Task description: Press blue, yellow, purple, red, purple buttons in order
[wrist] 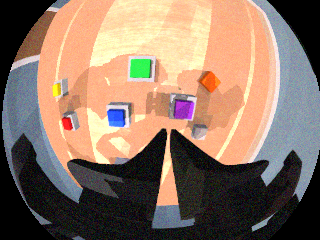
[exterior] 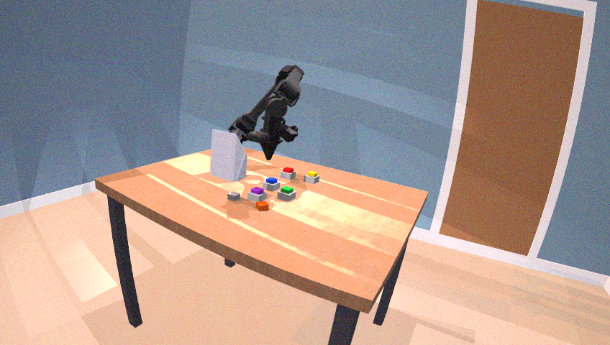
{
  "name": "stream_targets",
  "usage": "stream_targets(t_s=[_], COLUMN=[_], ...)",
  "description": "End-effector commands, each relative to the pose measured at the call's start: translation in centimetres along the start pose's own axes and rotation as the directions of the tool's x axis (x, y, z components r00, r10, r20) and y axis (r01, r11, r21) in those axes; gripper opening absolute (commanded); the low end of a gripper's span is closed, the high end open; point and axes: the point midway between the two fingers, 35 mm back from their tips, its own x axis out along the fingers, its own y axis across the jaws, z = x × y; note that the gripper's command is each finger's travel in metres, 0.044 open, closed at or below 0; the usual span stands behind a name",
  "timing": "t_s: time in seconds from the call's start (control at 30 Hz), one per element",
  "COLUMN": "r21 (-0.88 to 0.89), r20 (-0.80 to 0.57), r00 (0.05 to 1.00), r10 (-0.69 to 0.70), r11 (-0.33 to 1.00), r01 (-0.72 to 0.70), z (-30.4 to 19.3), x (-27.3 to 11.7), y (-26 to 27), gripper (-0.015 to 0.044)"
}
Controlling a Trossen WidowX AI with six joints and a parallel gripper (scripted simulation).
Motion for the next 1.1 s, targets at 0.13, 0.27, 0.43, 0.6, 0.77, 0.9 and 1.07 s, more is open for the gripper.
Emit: stream_targets(t_s=[0.13, 0.27, 0.43, 0.6, 0.77, 0.9, 1.07], r21=[-0.023, -0.023, -0.024, -0.024, -0.024, -0.024, -0.024], r20=[0.003, 0.004, 0.004, 0.004, 0.004, 0.004, 0.004], r00=[1.000, 1.000, 1.000, 1.000, 1.000, 1.000, 1.000], r10=[0.013, 0.013, 0.016, 0.016, 0.016, 0.017, 0.017], r11=[1.000, 1.000, 1.000, 1.000, 1.000, 1.000, 1.000], r01=[-0.013, -0.013, -0.016, -0.016, -0.016, -0.017, -0.017], z=[-1.0, -0.8, -1.0, -0.9, -0.9, -0.9, -0.9], x=[0.8, 4.0, 7.0, 7.4, 8.2, 8.9, 9.7], y=[-4.0, -4.0, -3.8, -3.8, -3.8, -3.8, -3.7], gripper=[0.0020, 0.0020, 0.0020, 0.0020, 0.0020, 0.0020, 0.0020])
